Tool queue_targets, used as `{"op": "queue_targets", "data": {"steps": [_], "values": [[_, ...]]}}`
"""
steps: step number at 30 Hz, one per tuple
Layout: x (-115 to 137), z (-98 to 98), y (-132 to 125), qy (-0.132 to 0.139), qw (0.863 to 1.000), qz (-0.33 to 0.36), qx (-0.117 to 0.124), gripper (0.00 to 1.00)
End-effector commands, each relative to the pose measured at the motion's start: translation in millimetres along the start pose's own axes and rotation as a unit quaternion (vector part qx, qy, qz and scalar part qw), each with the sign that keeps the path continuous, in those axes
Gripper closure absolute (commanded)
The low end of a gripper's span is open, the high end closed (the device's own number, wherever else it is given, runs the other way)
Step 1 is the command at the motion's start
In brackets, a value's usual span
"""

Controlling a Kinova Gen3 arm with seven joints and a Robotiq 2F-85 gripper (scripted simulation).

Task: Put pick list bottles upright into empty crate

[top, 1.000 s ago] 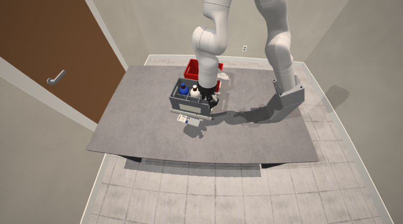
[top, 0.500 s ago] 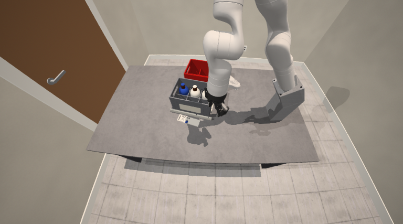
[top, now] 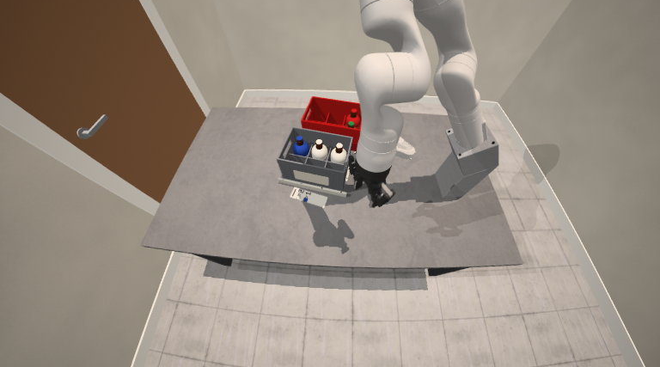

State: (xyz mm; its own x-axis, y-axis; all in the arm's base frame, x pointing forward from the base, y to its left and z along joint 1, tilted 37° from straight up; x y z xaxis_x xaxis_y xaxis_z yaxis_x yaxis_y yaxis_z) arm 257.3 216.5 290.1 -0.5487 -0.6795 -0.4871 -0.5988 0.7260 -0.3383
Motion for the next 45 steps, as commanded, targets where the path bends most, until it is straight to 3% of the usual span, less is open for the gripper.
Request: {"op": "queue_targets", "data": {"steps": [1,12,23,28,45], "values": [[-5,-1.6,27,0.018,0.999,0.000,0.035,0.33],[-11,-9.5,70,0.013,1.000,0.000,0.028,0.33],[-20,-19.1,124,0.018,0.999,0.000,0.035,0.33],[-22,-21.3,136,0.018,0.999,0.000,0.035,0.33],[-22,-21.2,136,0.018,0.999,0.000,0.035,0.33]]}}
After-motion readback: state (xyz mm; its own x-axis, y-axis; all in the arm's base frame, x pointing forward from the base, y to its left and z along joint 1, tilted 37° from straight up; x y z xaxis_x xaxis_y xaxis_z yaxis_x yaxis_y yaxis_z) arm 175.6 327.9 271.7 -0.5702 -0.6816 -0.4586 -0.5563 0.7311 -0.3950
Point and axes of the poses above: the point where the finger pads meet when closed, its own z axis out along the fingers, its own y axis across the jaws, x = y × z, the point moved 6 cm from there along -z, back along the fingers, and after that the axes turned 9 degrees about -z, right-handed, at the moved point
